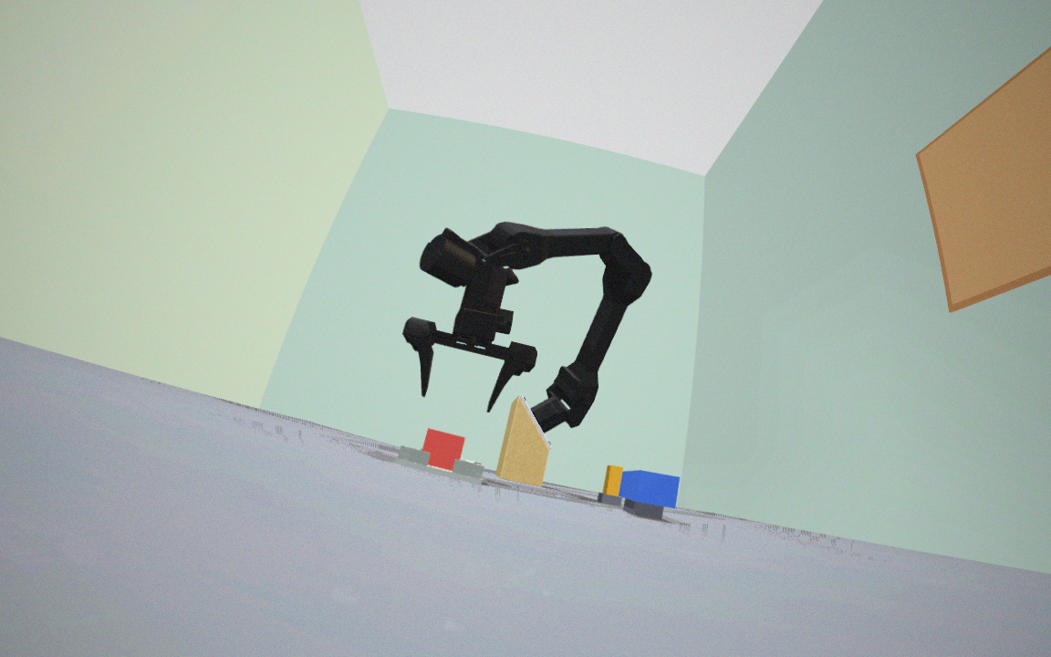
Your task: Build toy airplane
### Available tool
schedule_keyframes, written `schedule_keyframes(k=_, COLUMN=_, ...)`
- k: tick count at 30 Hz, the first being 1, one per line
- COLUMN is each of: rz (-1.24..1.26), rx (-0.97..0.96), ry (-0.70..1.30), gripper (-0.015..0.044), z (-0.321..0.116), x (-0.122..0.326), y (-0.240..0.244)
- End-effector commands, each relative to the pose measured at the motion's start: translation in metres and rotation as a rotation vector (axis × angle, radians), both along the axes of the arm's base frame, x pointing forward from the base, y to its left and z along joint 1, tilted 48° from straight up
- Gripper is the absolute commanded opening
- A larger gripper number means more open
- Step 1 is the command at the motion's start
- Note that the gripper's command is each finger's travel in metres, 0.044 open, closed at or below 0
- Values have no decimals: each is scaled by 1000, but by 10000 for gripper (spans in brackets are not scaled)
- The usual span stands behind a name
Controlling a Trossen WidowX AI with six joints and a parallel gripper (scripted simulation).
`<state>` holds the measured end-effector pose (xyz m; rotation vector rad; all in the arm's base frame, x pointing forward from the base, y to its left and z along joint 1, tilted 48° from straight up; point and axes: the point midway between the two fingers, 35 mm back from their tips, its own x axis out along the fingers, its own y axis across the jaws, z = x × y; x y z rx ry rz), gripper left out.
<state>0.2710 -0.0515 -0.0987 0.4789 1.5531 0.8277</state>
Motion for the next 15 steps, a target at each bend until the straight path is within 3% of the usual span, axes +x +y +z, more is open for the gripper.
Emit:
schedule_keyframes(k=1, rz=-6, rx=-8, ry=-19, gripper=440, z=33, x=6, y=-34)
schedule_keyframes(k=9, rz=-15, rx=-10, ry=-9, gripper=440, z=30, x=10, y=-36)
schedule_keyframes(k=15, rz=-167, rx=-45, ry=151, gripper=440, z=30, x=11, y=-36)
